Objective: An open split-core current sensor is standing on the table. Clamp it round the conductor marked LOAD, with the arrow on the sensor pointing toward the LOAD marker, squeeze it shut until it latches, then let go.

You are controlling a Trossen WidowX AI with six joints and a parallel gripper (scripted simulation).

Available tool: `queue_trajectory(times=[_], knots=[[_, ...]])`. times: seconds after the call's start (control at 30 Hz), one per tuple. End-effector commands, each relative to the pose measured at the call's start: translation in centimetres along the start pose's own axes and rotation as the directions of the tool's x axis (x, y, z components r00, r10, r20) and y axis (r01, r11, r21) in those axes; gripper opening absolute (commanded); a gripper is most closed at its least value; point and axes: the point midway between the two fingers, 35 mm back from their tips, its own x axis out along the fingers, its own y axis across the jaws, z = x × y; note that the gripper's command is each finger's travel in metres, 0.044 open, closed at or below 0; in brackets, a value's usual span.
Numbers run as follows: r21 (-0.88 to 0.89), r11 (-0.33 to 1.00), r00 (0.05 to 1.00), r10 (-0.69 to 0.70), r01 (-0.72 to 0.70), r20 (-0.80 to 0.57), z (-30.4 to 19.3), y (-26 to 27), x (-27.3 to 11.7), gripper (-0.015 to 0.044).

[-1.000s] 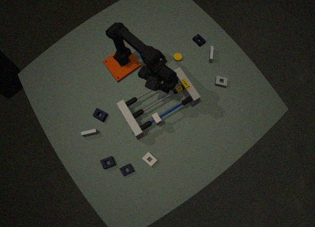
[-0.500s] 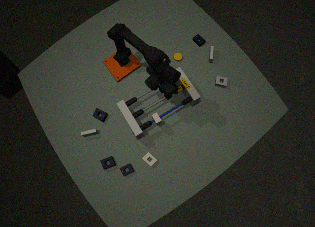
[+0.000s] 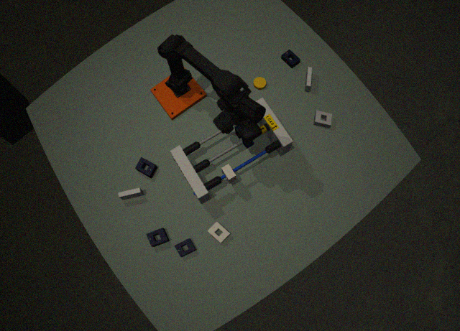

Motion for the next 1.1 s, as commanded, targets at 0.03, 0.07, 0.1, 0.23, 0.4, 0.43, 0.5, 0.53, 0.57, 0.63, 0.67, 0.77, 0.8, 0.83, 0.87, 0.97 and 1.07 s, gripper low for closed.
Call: queue_trajectory(times=[0.03,0.07,0.1,0.23,0.4,0.43,0.5,0.53,0.57,0.63,0.67,0.77,0.8,0.83,0.87,0.97,1.07], knots=[[0.004,1.0,1.0,0.001,-0.001,0.005,0.1,0.0,0.9,0.0],[0.004,1.0,1.0,0.001,-0.001,0.005,0.1,0.0,1.0,0.0],[0.004,1.0,1.0,0.001,-0.001,0.005,0.1,0.0,1.2,0.0],[0.004,1.0,1.0,0.001,-0.001,0.005,0.1,0.0,1.8,0.0],[0.004,1.0,1.0,0.001,-0.001,0.005,0.1,0.0,2.6,0.0],[0.004,1.0,1.0,0.001,-0.001,0.005,0.1,0.0,2.8,0.0],[0.004,1.0,1.0,0.001,-0.001,0.005,0.1,0.0,3.1,0.0],[0.004,1.0,1.0,0.001,-0.001,0.005,0.1,0.0,3.2,0.0],[0.004,1.0,1.0,0.001,-0.001,0.005,0.1,0.0,3.4,0.0],[0.004,1.0,1.0,0.001,-0.001,0.005,0.1,-0.1,3.7,0.0],[0.004,1.0,1.0,0.001,-0.001,0.005,0.1,-0.1,3.9,0.0],[0.008,1.0,1.0,0.0,0.0,0.003,0.1,0.0,3.5,0.0],[0.008,1.0,1.0,0.0,0.0,0.003,0.1,0.0,3.5,0.0],[0.008,1.0,1.0,0.0,0.0,0.003,0.1,0.0,3.5,0.0],[0.008,1.0,1.0,0.0,0.0,0.003,0.1,0.0,3.5,0.0],[0.008,1.0,1.0,0.0,0.0,0.003,0.1,0.0,3.5,0.0],[0.008,1.0,1.0,0.0,0.0,0.003,0.1,0.0,3.5,0.0]])
